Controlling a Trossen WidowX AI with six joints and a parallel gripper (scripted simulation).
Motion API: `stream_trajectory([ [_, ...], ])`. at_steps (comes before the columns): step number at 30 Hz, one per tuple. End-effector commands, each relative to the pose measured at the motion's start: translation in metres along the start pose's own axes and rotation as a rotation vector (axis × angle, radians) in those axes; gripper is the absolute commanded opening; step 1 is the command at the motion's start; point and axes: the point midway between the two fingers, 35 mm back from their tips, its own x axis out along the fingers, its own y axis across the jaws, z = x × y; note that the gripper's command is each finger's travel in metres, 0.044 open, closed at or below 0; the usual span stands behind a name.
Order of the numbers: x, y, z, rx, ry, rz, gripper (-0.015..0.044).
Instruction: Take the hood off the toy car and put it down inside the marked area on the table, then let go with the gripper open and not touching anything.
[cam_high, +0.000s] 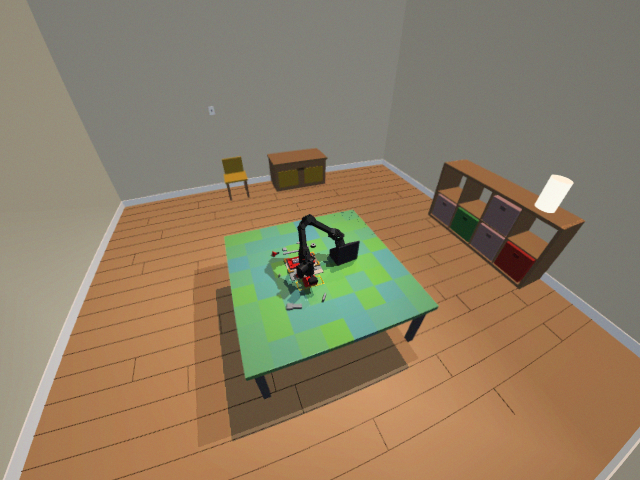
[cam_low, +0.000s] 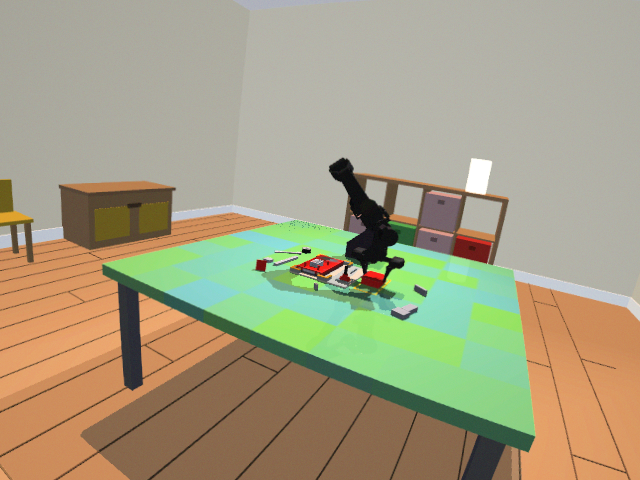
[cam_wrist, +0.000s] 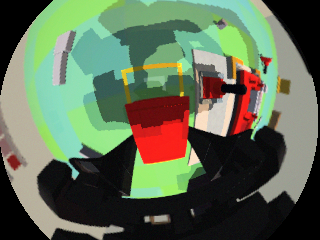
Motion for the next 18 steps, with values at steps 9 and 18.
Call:
stream_trajectory([
  [9, 0.0064, -0.0004, -0.0004, -0.004, -0.001, -0.004, 0.0000],
  [18, 0.0054, -0.0001, -0.0001, 0.000, 0.000, 0.000, 0.0184],
])
